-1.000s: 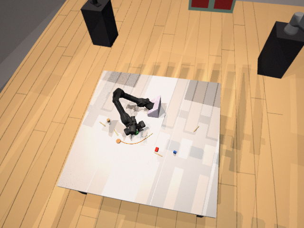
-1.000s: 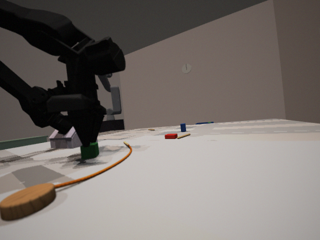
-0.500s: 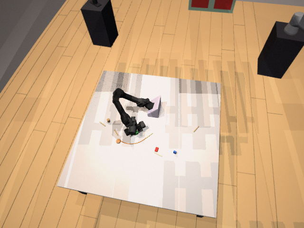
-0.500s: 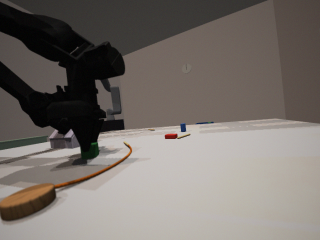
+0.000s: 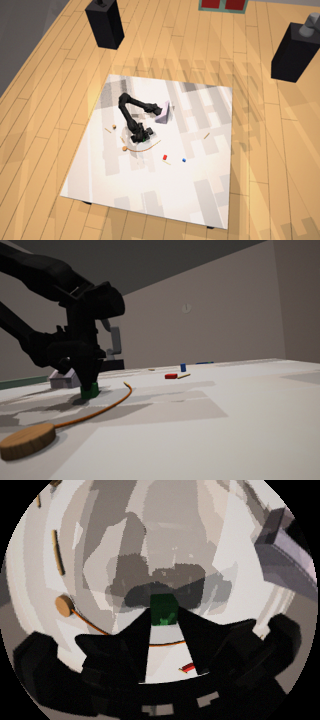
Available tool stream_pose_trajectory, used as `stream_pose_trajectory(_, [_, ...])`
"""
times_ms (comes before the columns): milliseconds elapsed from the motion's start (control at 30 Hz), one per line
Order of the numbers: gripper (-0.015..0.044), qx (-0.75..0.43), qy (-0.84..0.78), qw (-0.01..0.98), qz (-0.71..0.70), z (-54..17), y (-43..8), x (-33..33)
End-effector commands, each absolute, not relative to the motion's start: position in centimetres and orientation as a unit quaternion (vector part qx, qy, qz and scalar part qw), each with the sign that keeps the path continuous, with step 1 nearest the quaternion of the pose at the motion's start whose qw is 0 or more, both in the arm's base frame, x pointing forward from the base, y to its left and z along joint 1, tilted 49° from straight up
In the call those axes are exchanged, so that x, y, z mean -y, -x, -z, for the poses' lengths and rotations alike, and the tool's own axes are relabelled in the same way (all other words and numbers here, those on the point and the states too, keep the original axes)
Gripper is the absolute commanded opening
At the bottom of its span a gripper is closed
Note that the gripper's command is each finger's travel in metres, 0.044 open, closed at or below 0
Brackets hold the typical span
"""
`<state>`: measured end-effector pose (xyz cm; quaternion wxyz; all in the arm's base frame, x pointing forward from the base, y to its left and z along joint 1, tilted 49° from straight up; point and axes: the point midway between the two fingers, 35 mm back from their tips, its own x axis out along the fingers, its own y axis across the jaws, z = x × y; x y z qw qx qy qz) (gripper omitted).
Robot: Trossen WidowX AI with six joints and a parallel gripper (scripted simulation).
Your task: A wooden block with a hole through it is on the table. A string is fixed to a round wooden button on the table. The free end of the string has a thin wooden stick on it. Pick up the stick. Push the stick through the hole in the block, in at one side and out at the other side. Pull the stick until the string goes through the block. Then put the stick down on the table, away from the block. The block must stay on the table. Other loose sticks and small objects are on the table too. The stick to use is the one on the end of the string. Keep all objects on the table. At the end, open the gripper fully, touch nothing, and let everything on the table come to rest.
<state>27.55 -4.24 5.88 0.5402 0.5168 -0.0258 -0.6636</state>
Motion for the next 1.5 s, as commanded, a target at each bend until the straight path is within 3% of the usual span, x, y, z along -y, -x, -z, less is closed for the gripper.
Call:
stream_pose_trajectory(0, [0.0000, 0.026, -0.517, 0.540, 0.664, -5.9, -27.6, 4.2])
stream_pose_trajectory(1467, [0.0000, -0.032, -0.583, 0.538, 0.609, -7.2, -26.6, 4.0])
